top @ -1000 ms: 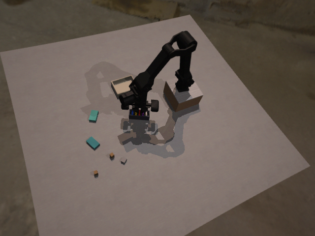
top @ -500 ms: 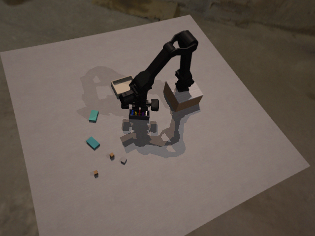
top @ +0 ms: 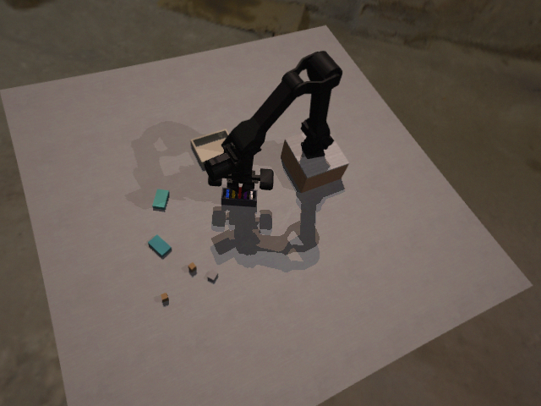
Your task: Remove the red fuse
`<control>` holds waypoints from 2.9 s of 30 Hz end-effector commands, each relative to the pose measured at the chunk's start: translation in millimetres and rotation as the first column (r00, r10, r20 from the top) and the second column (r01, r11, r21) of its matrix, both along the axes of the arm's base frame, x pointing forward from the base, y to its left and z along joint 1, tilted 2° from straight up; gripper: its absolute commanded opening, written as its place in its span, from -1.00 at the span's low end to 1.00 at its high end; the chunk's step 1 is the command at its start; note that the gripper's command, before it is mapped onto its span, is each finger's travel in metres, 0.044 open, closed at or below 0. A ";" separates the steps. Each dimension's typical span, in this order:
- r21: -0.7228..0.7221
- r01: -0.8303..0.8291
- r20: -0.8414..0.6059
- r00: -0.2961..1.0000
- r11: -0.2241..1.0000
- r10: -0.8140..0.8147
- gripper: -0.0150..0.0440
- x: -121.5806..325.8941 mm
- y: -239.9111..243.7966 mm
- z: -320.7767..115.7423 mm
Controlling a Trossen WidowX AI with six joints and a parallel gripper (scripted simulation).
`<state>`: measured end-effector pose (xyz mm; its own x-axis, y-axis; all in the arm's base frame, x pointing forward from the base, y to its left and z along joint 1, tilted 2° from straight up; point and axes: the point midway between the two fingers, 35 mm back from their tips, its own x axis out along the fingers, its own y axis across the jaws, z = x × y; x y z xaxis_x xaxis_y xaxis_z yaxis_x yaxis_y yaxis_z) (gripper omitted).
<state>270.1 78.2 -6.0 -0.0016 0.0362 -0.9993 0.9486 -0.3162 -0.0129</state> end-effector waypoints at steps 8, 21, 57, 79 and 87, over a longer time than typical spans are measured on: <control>-0.001 0.000 0.004 1.000 1.000 0.000 -0.49 1.3 -0.3 6.8; -0.001 0.000 0.004 1.000 1.000 0.000 -0.49 1.0 -0.6 13.3; -0.003 0.001 0.006 1.000 1.000 -0.001 -0.49 6.9 -13.0 40.9; -0.015 0.001 0.009 1.000 1.000 -0.001 -0.49 38.1 -127.1 39.4; -0.019 0.001 0.009 1.000 1.000 -0.001 -0.49 37.6 -172.8 38.2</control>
